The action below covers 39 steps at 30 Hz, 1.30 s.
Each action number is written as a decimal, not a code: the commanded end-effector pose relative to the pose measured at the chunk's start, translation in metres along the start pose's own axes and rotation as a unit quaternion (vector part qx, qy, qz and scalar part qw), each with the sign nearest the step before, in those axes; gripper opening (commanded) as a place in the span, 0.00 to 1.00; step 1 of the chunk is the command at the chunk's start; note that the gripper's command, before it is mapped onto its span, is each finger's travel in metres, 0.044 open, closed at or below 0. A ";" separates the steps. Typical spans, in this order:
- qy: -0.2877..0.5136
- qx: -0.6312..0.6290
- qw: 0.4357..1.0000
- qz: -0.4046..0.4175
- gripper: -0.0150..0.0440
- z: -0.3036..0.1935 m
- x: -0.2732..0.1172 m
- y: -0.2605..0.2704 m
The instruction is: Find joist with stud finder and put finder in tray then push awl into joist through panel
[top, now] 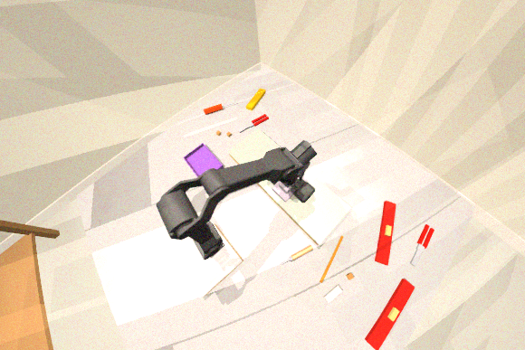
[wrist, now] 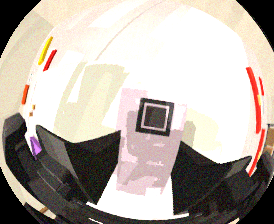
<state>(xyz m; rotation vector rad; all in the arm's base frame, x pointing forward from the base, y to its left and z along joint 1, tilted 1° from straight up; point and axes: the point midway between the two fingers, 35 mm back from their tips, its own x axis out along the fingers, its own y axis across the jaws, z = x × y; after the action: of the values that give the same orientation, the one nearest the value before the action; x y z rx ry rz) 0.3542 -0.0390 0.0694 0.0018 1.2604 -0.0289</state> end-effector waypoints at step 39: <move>0.000 -0.002 1.000 -0.008 0.25 0.000 -0.003 -0.161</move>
<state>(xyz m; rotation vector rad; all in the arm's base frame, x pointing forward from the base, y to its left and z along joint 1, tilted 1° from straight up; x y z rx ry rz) 0.3502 -0.1865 0.0734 -0.0074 1.2588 -0.0339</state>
